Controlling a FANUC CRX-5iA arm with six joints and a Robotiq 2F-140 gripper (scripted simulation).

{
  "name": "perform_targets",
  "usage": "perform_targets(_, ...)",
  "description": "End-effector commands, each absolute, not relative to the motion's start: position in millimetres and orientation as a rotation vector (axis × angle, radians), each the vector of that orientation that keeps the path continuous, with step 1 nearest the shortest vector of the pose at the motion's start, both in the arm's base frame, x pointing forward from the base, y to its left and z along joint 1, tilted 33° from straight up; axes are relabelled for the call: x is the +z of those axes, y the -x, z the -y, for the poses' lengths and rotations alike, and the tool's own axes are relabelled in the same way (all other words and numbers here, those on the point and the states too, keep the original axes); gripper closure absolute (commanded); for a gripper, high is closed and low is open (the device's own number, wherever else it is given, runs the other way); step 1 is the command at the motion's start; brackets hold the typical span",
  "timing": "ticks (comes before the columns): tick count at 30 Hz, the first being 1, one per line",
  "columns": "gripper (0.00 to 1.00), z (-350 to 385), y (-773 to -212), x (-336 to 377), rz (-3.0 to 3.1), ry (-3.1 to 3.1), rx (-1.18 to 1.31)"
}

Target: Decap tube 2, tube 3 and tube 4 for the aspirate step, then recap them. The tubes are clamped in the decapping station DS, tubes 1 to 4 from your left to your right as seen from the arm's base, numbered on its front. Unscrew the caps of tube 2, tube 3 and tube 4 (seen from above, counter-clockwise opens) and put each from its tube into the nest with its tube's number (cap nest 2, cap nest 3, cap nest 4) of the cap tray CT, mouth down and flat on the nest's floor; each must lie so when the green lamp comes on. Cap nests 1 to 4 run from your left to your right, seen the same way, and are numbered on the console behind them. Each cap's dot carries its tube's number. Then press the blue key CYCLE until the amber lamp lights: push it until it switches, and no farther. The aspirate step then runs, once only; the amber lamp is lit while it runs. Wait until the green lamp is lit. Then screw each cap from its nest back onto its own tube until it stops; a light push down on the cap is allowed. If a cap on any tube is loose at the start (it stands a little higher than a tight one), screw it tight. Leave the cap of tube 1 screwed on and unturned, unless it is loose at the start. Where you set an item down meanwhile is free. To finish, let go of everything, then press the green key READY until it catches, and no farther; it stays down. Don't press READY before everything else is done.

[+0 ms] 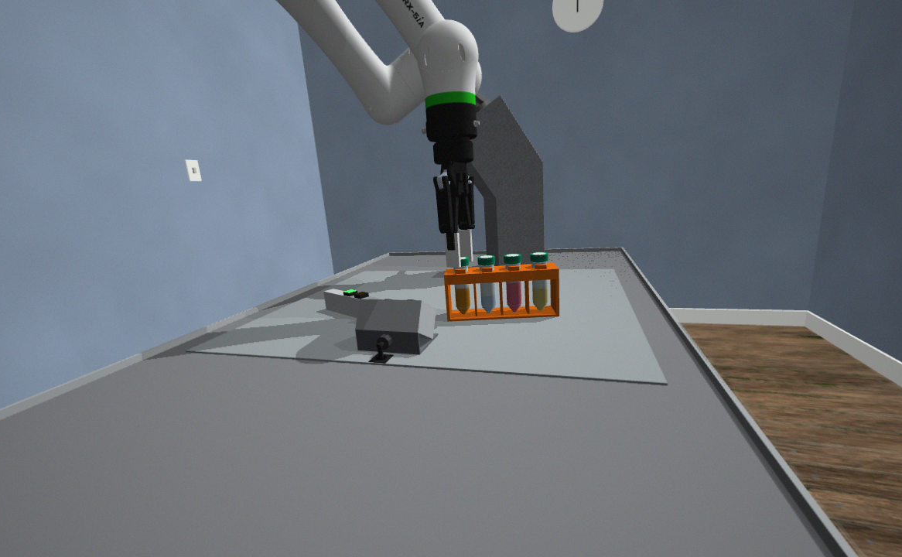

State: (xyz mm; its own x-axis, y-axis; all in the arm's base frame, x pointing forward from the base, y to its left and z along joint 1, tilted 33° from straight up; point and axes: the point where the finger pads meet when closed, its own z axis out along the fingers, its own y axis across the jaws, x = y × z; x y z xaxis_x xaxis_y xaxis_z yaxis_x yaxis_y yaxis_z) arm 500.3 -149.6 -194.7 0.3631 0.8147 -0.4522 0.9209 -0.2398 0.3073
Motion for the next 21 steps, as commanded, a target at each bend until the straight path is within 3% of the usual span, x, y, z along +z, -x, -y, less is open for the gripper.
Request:
perform_targets(1,0.65,149.5,-500.6,-194.4,-1.717,-1.965,-0.347)
perform_targets(12,0.65,149.5,-500.6,-194.4,-2.187,-1.519,-0.513)
perform_targets(20,0.65,149.6,-500.5,-194.4,-2.187,-1.519,-0.513)
perform_targets(21,1.0,149.6,-500.5,-194.4,-2.187,-1.519,-0.513)
